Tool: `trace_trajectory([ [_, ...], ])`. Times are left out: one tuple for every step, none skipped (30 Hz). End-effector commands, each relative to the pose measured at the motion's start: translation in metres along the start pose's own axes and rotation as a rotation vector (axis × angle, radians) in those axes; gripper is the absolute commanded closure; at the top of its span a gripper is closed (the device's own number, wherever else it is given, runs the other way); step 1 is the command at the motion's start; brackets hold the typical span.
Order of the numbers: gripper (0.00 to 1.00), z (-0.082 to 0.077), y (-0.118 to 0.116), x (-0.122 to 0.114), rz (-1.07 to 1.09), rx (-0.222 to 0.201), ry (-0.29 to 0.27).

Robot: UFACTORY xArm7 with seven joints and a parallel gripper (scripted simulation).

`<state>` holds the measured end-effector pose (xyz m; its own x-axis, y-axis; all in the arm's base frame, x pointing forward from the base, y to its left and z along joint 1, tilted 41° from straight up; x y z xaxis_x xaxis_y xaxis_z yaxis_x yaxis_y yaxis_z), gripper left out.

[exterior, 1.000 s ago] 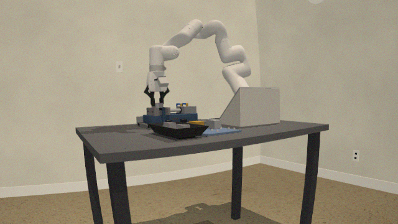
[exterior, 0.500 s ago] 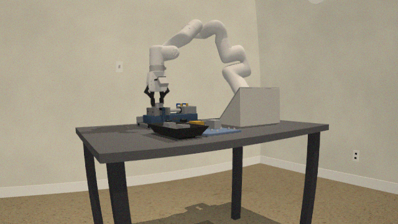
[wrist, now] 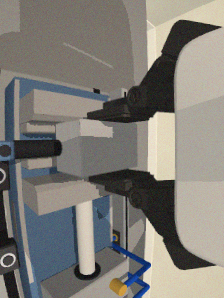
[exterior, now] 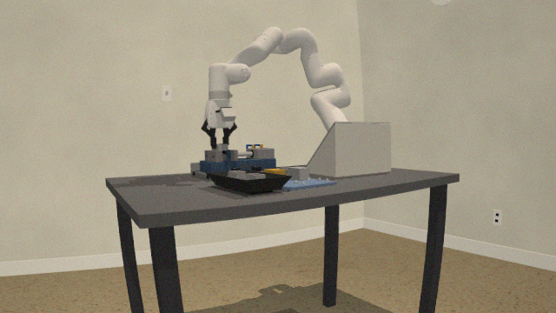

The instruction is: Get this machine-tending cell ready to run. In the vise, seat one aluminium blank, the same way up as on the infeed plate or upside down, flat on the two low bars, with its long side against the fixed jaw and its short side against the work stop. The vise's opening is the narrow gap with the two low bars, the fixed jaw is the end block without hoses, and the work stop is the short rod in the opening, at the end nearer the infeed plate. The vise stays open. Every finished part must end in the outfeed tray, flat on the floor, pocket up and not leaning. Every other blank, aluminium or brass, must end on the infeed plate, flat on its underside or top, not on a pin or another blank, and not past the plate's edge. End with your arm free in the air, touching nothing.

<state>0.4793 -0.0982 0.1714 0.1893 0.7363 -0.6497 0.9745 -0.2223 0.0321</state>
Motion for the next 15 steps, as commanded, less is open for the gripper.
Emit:
trace_trajectory([
  [1.00,-0.0016,0.0012,0.0011,-0.001,-0.004,0.001],
  [1.00,-0.0016,0.0012,0.0012,-0.001,-0.004,0.001],
  [1.00,-0.0016,0.0012,0.0014,-0.001,-0.004,0.001],
  [1.00,-0.0016,0.0013,0.0015,-0.001,-0.004,0.001],
  [1.00,-0.0016,0.0013,0.0017,-0.001,-0.004,0.001],
  [1.00,-0.0016,0.0013,0.0018,-0.001,-0.004,0.001],
  [1.00,-0.0016,0.0013,0.0019,-0.001,-0.004,0.001],
  [1.00,-0.0016,0.0014,0.0019,-0.001,-0.004,0.001],
  [1.00,-0.0016,0.0014,0.0020,-0.001,-0.004,0.001],
  [1.00,-0.0016,0.0014,0.0020,-0.001,-0.004,0.001],
  [1.00,-0.0016,0.0014,0.0021,-0.001,-0.004,0.001],
  [1.00,-0.0016,0.0014,0.0021,-0.001,-0.004,0.001],
  [1.00,-0.0016,0.0014,0.0021,-0.001,-0.004,0.001],
  [1.00,-0.0016,0.0014,0.0021,-0.001,-0.004,0.001],
  [1.00,-0.0016,0.0014,0.0021,-0.001,-0.004,0.001],
])
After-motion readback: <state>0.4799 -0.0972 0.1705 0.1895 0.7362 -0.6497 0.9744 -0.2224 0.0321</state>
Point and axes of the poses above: the point where the finger pads meet when closed, its own z axis out along the fingers, its own y axis across the jaws, x = y × z, the point moved 8 cm from there along -z, back along the fingers, and after that the axes turned 8 degrees about z, right-handed, at the moved point
